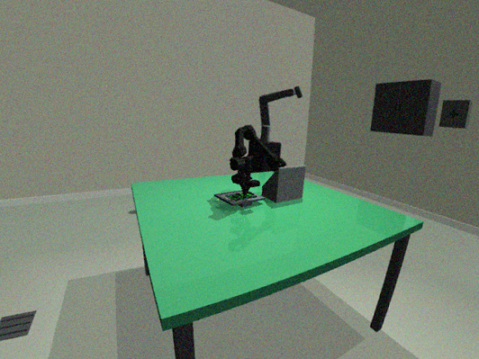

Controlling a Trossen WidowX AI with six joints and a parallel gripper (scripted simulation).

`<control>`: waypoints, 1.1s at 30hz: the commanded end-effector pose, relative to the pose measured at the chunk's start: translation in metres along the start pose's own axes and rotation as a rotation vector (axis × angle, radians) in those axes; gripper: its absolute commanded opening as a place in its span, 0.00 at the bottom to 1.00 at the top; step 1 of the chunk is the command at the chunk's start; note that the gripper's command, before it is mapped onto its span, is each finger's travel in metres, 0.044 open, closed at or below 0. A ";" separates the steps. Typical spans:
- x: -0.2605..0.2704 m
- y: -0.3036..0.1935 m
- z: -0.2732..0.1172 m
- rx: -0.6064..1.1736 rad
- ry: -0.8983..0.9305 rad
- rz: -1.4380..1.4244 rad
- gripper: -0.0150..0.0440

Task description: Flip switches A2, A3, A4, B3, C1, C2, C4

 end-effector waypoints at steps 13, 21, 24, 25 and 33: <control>-0.001 0.000 0.002 -0.002 -0.005 -0.002 0.25; 0.000 0.000 -0.011 -0.006 0.001 -0.001 0.25; 0.000 -0.003 -0.058 -0.026 0.003 -0.003 0.25; 0.000 -0.003 -0.062 -0.027 0.003 -0.003 0.25; -0.033 0.003 -0.062 -0.027 0.002 -0.003 0.25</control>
Point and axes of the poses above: the point midway between the two fingers, 35 mm back from their tips, its own z axis out along the fingers, its own x axis across the jaws, y = z × x, the point moved 3 cm from there along -z, back along the fingers, and after that the axes turned 10 degrees about z, right-handed, at the moved point
